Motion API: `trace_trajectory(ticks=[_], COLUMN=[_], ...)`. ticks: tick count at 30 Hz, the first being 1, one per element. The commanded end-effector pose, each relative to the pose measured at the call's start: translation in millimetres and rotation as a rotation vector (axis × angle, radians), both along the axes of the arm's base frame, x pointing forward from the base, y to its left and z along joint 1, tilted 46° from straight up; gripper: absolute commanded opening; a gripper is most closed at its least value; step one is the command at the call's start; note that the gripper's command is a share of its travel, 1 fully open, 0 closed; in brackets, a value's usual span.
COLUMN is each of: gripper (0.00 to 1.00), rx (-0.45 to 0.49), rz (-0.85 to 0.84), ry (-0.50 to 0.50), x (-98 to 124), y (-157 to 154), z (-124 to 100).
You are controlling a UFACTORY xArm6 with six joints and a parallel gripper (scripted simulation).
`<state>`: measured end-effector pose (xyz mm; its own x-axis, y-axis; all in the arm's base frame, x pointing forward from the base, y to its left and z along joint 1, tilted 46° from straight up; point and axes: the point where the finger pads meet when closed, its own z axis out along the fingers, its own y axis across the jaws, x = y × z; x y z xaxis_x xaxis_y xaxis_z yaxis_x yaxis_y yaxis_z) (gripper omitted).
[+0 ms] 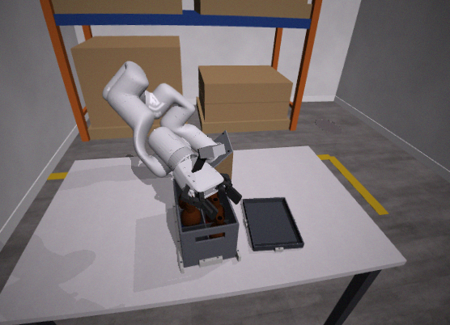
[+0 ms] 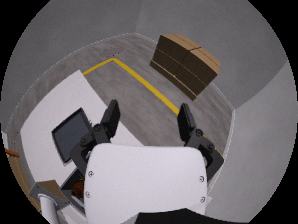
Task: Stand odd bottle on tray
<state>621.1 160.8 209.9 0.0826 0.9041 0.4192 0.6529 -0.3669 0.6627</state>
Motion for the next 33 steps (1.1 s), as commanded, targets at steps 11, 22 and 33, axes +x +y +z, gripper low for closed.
trace_trajectory(ticks=[11, 22, 33], gripper=[1.00, 1.00, 1.00], rx=[-0.166, -0.362, -0.548], rz=[-0.083, -0.230, -0.402], ry=[0.313, 0.520, 0.636], x=[-49.1, -101.0, -145.8], y=[-2.7, -35.8, -77.7], z=[-51.6, -70.9, -62.3])
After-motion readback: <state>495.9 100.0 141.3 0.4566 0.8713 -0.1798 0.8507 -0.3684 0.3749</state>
